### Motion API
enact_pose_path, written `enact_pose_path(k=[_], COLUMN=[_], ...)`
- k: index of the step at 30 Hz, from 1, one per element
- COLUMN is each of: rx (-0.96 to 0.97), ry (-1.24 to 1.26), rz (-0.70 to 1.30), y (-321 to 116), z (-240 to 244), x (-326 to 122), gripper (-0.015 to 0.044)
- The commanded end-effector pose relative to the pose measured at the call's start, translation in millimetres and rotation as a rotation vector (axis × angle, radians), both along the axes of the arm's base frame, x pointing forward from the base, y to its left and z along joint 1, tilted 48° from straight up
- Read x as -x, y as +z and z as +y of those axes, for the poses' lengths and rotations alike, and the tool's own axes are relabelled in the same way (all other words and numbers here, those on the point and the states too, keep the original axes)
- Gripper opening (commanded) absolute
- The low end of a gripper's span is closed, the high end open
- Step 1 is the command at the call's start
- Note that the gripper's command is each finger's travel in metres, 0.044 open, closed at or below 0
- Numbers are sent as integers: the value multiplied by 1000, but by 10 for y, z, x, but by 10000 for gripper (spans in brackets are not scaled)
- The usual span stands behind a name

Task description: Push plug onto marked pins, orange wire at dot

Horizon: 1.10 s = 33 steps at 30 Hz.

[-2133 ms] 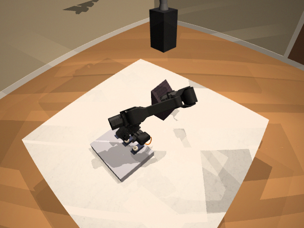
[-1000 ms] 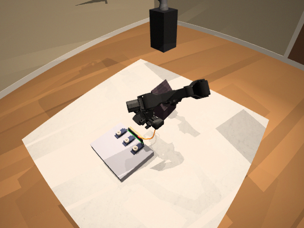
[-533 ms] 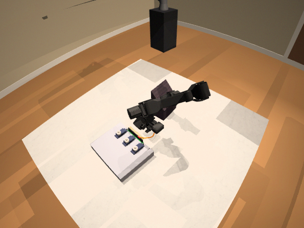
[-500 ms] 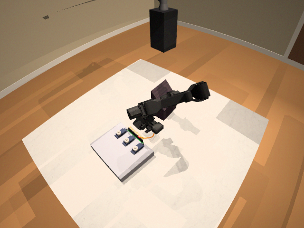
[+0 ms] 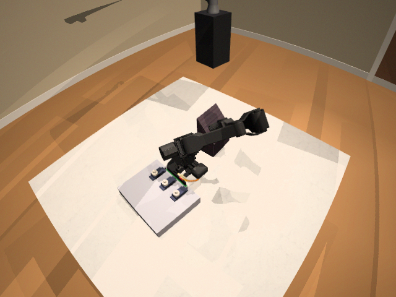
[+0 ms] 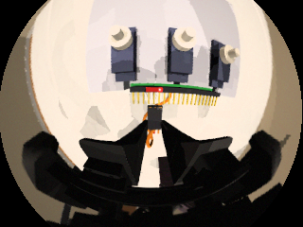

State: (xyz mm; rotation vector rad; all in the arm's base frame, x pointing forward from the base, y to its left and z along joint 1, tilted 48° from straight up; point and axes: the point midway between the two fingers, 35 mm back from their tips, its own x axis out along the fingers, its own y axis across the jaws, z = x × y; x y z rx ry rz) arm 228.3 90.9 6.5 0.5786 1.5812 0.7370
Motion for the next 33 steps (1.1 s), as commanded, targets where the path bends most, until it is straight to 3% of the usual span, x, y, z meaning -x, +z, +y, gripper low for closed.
enact_pose_path(k=[1,33], rx=[-3,-3], ry=[-5,-5], rz=[7,6], y=[1,5], z=[6,16], x=[-26,-133], gripper=[0,0])
